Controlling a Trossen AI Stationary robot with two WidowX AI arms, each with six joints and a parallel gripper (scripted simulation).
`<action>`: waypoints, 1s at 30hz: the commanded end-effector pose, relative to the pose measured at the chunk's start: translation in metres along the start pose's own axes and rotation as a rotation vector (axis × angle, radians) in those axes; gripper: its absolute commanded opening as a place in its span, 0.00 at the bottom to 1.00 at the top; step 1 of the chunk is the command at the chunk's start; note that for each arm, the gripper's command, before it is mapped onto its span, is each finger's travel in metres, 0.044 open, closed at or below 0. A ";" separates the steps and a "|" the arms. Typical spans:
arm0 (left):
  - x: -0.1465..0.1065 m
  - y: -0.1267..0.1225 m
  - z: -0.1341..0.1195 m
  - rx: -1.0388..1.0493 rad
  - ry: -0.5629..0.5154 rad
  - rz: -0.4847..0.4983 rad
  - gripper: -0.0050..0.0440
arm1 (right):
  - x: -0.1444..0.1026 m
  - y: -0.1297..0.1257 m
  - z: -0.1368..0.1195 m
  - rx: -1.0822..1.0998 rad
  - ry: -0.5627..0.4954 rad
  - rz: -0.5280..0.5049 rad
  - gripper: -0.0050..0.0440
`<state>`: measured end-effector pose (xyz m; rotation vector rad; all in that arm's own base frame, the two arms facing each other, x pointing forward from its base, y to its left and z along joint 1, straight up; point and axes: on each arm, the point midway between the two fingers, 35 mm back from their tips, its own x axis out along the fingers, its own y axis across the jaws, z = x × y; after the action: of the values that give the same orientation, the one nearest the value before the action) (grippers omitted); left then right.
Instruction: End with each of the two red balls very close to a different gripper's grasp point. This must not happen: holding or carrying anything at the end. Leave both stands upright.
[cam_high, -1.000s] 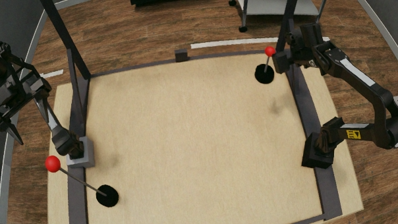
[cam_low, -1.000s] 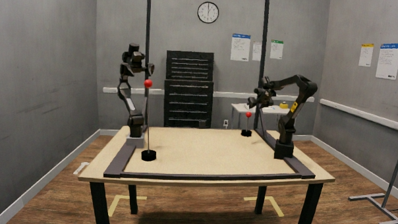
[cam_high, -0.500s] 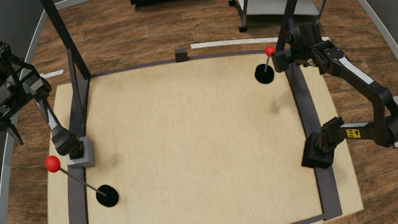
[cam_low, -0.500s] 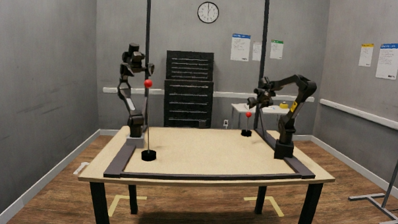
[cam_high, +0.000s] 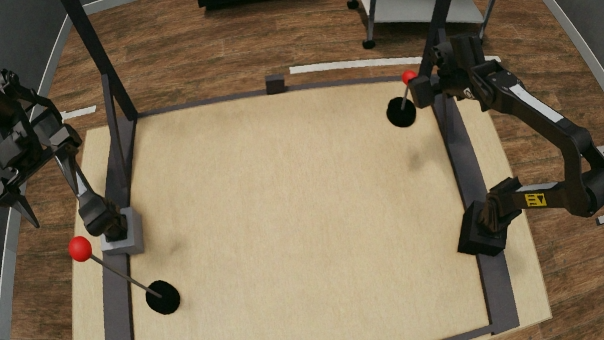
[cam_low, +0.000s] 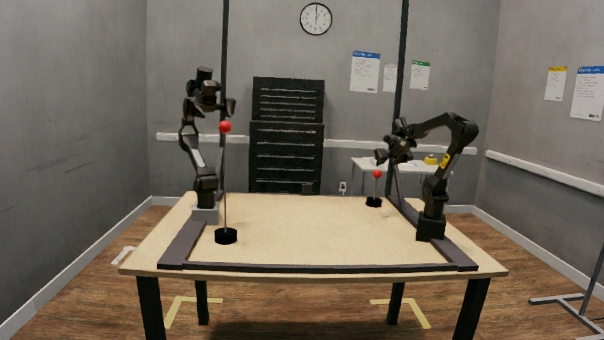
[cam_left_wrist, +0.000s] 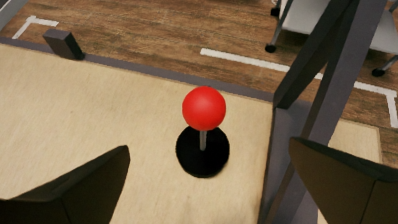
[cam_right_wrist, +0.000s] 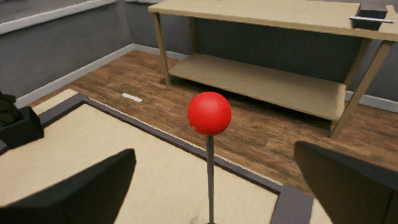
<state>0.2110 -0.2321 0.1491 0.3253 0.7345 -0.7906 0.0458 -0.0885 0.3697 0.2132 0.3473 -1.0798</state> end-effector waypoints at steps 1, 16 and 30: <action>0.010 0.000 -0.001 0.002 0.001 -0.001 1.00 | 0.014 0.000 -0.001 -0.003 0.017 -0.001 1.00; 0.045 0.000 0.005 0.002 -0.012 -0.001 1.00 | 0.045 0.000 -0.001 -0.002 0.015 -0.001 1.00; 0.071 0.000 0.012 0.002 -0.028 -0.001 1.00 | 0.070 0.000 -0.001 -0.001 0.013 0.000 1.00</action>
<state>0.2428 -0.2671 0.0967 0.3297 0.7444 -0.7894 0.0730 -0.1412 0.3446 0.2175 0.3550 -1.0791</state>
